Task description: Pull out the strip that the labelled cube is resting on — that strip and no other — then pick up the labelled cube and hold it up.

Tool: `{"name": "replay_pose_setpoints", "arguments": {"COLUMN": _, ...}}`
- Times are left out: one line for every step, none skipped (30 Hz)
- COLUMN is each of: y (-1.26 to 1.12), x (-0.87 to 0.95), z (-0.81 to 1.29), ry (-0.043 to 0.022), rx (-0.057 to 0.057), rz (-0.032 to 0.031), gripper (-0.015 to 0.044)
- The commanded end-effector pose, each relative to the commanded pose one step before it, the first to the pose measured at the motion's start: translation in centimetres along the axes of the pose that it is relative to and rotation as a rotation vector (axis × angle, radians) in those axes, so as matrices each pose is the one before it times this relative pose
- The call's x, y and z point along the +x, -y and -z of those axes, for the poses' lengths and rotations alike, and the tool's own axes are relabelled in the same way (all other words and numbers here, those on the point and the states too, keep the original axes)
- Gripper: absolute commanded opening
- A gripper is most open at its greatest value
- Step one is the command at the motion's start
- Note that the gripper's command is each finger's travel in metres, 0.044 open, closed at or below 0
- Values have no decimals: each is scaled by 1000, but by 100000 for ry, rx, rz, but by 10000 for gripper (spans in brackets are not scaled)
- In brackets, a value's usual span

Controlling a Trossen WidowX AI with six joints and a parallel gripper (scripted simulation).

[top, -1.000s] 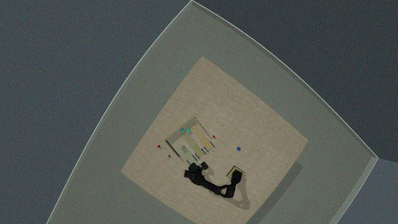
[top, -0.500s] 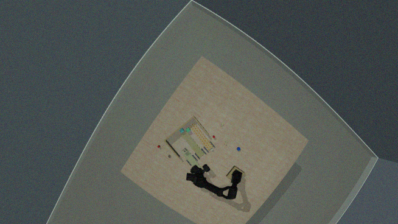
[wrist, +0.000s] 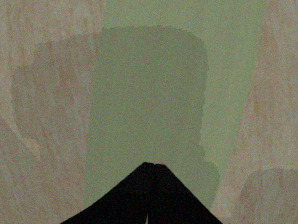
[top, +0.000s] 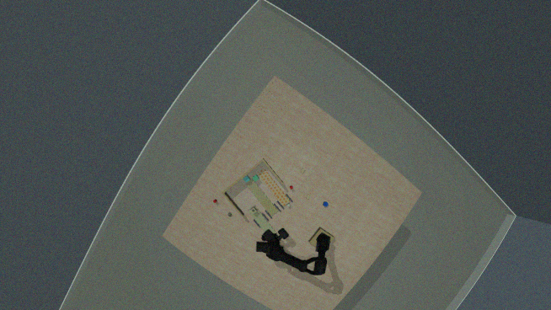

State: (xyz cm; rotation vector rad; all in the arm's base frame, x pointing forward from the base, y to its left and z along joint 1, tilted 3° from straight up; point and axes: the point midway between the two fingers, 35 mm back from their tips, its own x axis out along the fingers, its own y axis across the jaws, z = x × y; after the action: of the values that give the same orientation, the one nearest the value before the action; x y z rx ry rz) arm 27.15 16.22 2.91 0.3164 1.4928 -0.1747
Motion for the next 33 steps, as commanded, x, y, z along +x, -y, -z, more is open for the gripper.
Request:
{"name": "replay_pose_setpoints", "arguments": {"y": 446, "x": 635, "z": 1123, "ry": -2236, "rx": 126, "rz": 1908, "gripper": 0}}
{"name": "replay_pose_setpoints", "arguments": {"y": 3, "x": 2, "z": 154, "ry": -16, "rx": 1, "rz": 0, "gripper": 0}}
{"name": "replay_pose_setpoints", "arguments": {"y": 4, "x": 2, "z": 155, "ry": -16, "rx": 1, "rz": 0, "gripper": 0}}
{"name": "replay_pose_setpoints", "arguments": {"y": 3, "x": 2, "z": 154, "ry": -16, "rx": 1, "rz": 0, "gripper": 0}}
{"name": "replay_pose_setpoints", "arguments": {"y": 4, "x": 2, "z": 156, "ry": -16, "rx": 1, "rz": 0, "gripper": 0}}
{"name": "replay_pose_setpoints", "arguments": {"y": 3, "x": 2, "z": 155, "ry": -16, "rx": 1, "rz": 0, "gripper": 0}}
{"name": "replay_pose_setpoints", "arguments": {"y": 4, "x": 2, "z": 156, "ry": -16, "rx": 1, "rz": 0, "gripper": 0}}
{"name": "replay_pose_setpoints", "arguments": {"y": 3, "x": 2, "z": 156, "ry": -16, "rx": 1, "rz": 0, "gripper": 0}}
{"name": "replay_pose_setpoints", "arguments": {"y": 4, "x": 2, "z": 157, "ry": -16, "rx": 1, "rz": 0, "gripper": 0}}
{"name": "replay_pose_setpoints", "arguments": {"y": 3, "x": 2, "z": 156, "ry": -16, "rx": 1, "rz": 0, "gripper": 0}}
{"name": "replay_pose_setpoints", "arguments": {"y": 4, "x": 2, "z": 158, "ry": -16, "rx": 1, "rz": 0, "gripper": 0}}
{"name": "replay_pose_setpoints", "arguments": {"y": 3, "x": 2, "z": 157, "ry": -16, "rx": 1, "rz": 0, "gripper": 0}}
{"name": "replay_pose_setpoints", "arguments": {"y": 4, "x": 2, "z": 158, "ry": -16, "rx": 1, "rz": 0, "gripper": 0}}
{"name": "replay_pose_setpoints", "arguments": {"y": 3, "x": 2, "z": 155, "ry": -16, "rx": 1, "rz": 0, "gripper": 0}}
{"name": "replay_pose_setpoints", "arguments": {"y": 4, "x": 2, "z": 156, "ry": -16, "rx": 1, "rz": 0, "gripper": 0}}
{"name": "replay_pose_setpoints", "arguments": {"y": 5, "x": 2, "z": 154, "ry": -16, "rx": 1, "rz": 0, "gripper": 0}}
{"name": "replay_pose_setpoints", "arguments": {"y": 6, "x": 2, "z": 156, "ry": -16, "rx": 1, "rz": 0, "gripper": 0}}
{"name": "replay_pose_setpoints", "arguments": {"y": 7, "x": 3, "z": 153, "ry": -16, "rx": 1, "rz": 0, "gripper": 0}}
{"name": "replay_pose_setpoints", "arguments": {"y": 6, "x": 2, "z": 120, "ry": -12, "rx": 1, "rz": 0, "gripper": 0}}
{"name": "replay_pose_setpoints", "arguments": {"y": 4, "x": 1, "z": 72, "ry": -7, "rx": 1, "rz": 0, "gripper": 0}}
{"name": "replay_pose_setpoints", "arguments": {"y": 1, "x": 0, "z": 24, "ry": -2, "rx": 0, "rz": 0, "gripper": 0}}
{"name": "replay_pose_setpoints", "arguments": {"y": 0, "x": 0, "z": 0, "ry": 0, "rx": 0, "rz": 0, "gripper": 0}}
{"name": "replay_pose_setpoints", "arguments": {"y": -561, "x": -870, "z": -680, "ry": 1835, "rx": -321, "rz": -2039, "gripper": 0}}
{"name": "replay_pose_setpoints", "arguments": {"y": -65, "x": -688, "z": -54, "ry": -300, "rx": 55, "rz": 343, "gripper": 0}}
{"name": "replay_pose_setpoints", "arguments": {"y": -69, "x": -1169, "z": -59, "ry": -505, "rx": 92, "rz": 575, "gripper": 0}}
{"name": "replay_pose_setpoints", "arguments": {"y": -16, "x": -1194, "z": -17, "ry": -510, "rx": 93, "rz": 579, "gripper": 0}}
{"name": "replay_pose_setpoints", "arguments": {"y": 17, "x": -727, "z": 11, "ry": -309, "rx": 56, "rz": 349, "gripper": 0}}
{"name": "replay_pose_setpoints", "arguments": {"y": 10, "x": -244, "z": 7, "ry": -103, "rx": 19, "rz": 117, "gripper": 0}}
{"name": "replay_pose_setpoints", "arguments": {"y": 0, "x": 0, "z": 0, "ry": 0, "rx": 0, "rz": 0, "gripper": 0}}
{"name": "replay_pose_setpoints", "arguments": {"y": 0, "x": 0, "z": 0, "ry": 0, "rx": 0, "rz": 0, "gripper": 0}}
{"name": "replay_pose_setpoints", "arguments": {"y": -17, "x": 24, "z": -268, "ry": 28, "rx": -892, "rz": 1, "gripper": 26}}
{"name": "replay_pose_setpoints", "arguments": {"y": -26, "x": 77, "z": -810, "ry": 84, "rx": -2677, "rz": 5, "gripper": 53}}
{"name": "replay_pose_setpoints", "arguments": {"y": -63, "x": -216, "z": -738, "ry": 78, "rx": -1903, "rz": -2, "gripper": 79}}
